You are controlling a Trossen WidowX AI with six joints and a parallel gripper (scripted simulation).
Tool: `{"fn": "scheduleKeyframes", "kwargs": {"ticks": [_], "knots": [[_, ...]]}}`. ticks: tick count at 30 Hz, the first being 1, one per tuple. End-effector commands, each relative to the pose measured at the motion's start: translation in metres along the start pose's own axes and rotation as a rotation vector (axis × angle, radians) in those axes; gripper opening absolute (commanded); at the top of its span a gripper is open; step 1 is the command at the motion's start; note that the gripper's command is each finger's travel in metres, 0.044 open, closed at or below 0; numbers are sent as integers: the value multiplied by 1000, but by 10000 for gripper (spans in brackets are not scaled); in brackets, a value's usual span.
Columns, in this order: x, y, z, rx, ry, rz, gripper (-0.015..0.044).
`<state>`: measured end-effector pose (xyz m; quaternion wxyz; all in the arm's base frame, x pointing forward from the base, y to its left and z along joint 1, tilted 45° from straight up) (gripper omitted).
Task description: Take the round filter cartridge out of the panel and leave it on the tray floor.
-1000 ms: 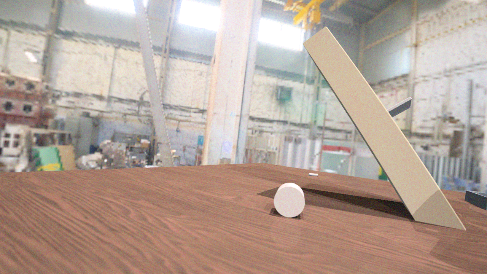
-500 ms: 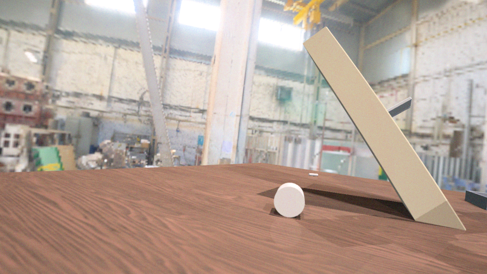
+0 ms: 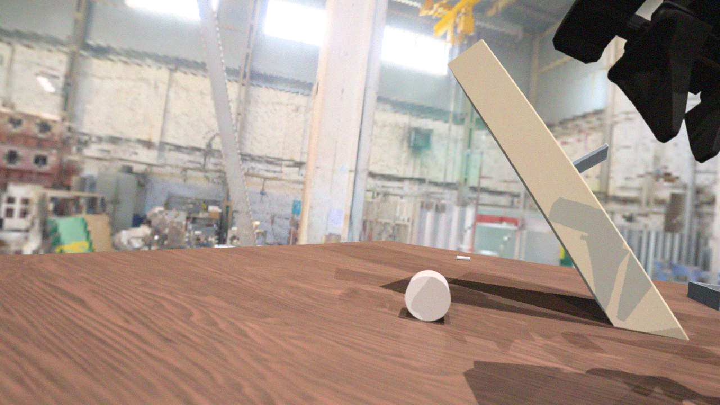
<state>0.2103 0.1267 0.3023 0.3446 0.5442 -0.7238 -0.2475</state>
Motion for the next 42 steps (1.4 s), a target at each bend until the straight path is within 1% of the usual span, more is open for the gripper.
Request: {"fn": "scheduleKeyframes", "kwargs": {"ticks": [1,8,15,18,21,23,42], "knots": [[30,-38,-19,-236,-112,119,102],[87,-88,-34,-578,-312,241,102],[177,-140,-25,-1027,-623,311,102],[213,-162,-9,-1250,-753,287,102],[252,-186,20,-1535,-907,214,102],[268,-194,35,-1659,-977,167,102],[265,-202,35,-1676,-984,165,102]]}}
Point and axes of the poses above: the point midway between the two fingers, 35 mm back from their tips, its own x axis back along the fingers, its own z axis across the jaws, y = z × x, the point moved 2 cm from there along x, back along the fingers, and after that the axes turned 9 degrees about x, right-handed, at the moved point
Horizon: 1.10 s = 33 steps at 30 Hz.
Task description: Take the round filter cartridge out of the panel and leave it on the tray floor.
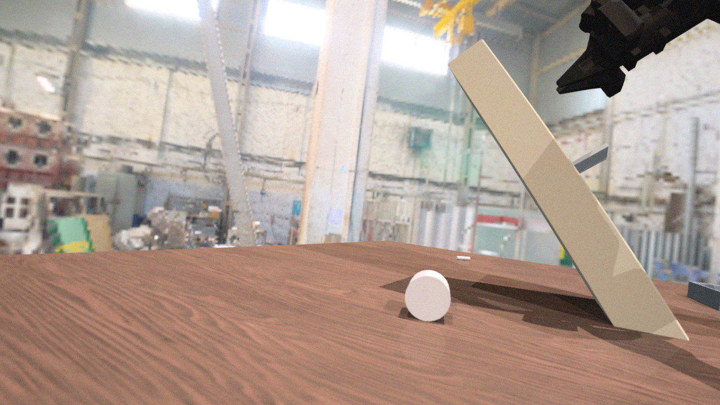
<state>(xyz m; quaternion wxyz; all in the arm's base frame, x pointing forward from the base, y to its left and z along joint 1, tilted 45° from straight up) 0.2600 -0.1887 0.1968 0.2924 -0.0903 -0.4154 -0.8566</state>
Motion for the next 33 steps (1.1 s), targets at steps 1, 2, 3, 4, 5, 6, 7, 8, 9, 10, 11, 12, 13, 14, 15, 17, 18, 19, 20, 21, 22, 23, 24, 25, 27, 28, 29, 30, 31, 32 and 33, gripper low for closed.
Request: {"fn": "scheduleKeyframes", "kwargs": {"ticks": [1,2,3,4,5,6,7,8,9,10,11,12,13,14,15,17,18,19,20,21,22,23,24,25,27,28,29,30,31,32,33], "knots": [[-7,-2,-1,-7,-2,9,102],[-9,-2,-1,-7,-2,9,102],[-10,-2,-1,-7,-3,10,102],[-12,-2,-1,-7,-3,10,102],[-14,-2,-2,-7,-3,10,102],[-15,-2,-2,-6,-3,11,102],[-17,-2,-2,-6,-3,11,102],[-18,-2,-2,-6,-4,11,102],[-20,-2,-2,-6,-4,11,102],[-22,-2,-2,-6,-4,11,102],[-23,-2,-2,-6,-4,11,102],[-25,-2,-2,-6,-4,11,102],[-27,-2,-2,-6,-4,11,102],[-28,-2,-2,-6,-4,11,102],[-30,-2,-2,-6,-4,11,102],[-33,-2,-2,-6,-3,10,102],[-35,-2,-1,-6,-3,10,102],[-36,-2,-1,-6,-3,9,102],[-38,-2,-1,-6,-3,9,102],[-39,-2,-1,-6,-2,8,102],[-41,-2,-1,-6,-2,8,102],[-42,-2,-1,-6,-2,7,102],[-44,-2,0,-6,-1,7,102],[-46,-2,0,-6,-1,6,102],[-49,-2,1,-6,0,4,102],[-50,-2,1,-6,1,4,102],[-52,-2,1,-6,1,3,102],[-52,-2,1,-6,2,2,102],[-53,-2,1,-6,2,2,102],[-53,-2,1,-6,2,2,102],[-53,-2,1,-6,2,2,102]]}}
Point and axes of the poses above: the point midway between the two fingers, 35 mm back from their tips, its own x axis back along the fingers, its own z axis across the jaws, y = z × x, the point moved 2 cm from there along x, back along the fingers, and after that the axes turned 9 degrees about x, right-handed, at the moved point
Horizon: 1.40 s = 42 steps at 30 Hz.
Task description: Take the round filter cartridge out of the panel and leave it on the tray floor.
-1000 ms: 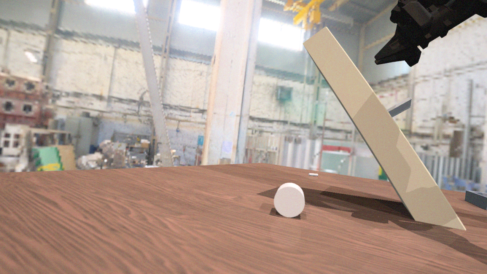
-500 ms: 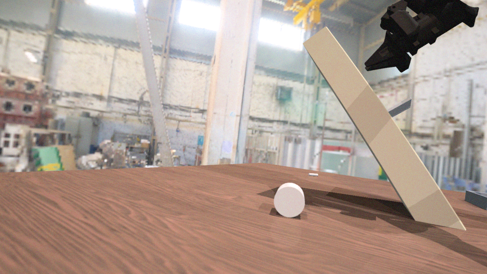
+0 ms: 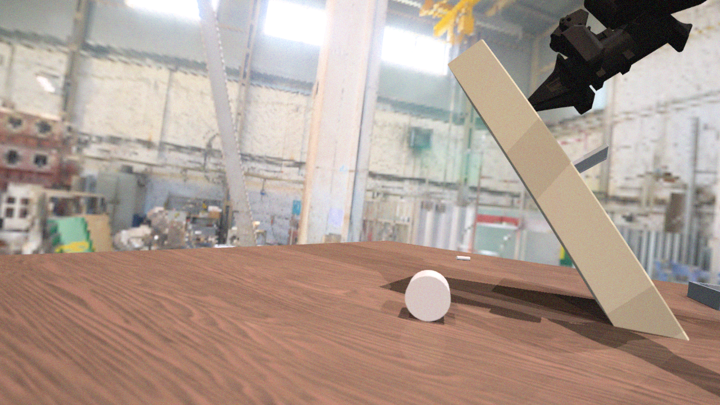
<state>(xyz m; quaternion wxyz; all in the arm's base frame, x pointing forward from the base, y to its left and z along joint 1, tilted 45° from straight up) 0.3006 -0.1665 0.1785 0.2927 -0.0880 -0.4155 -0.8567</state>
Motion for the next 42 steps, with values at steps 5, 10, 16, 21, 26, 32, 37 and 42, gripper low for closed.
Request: {"fn": "scheduleKeyframes", "kwargs": {"ticks": [5,10,16,21,26,32,37,42], "knots": [[-3,-4,-1,-8,-2,4,102],[-3,-4,-1,-8,-2,4,102],[-3,-4,-1,-8,-2,4,102],[-3,-3,-1,-8,-2,4,102],[-3,-2,-1,-8,-2,4,102],[-4,-2,-1,-8,-2,4,102],[-6,-2,-1,-7,-2,4,102],[-6,-3,-1,-7,-2,4,102]]}}
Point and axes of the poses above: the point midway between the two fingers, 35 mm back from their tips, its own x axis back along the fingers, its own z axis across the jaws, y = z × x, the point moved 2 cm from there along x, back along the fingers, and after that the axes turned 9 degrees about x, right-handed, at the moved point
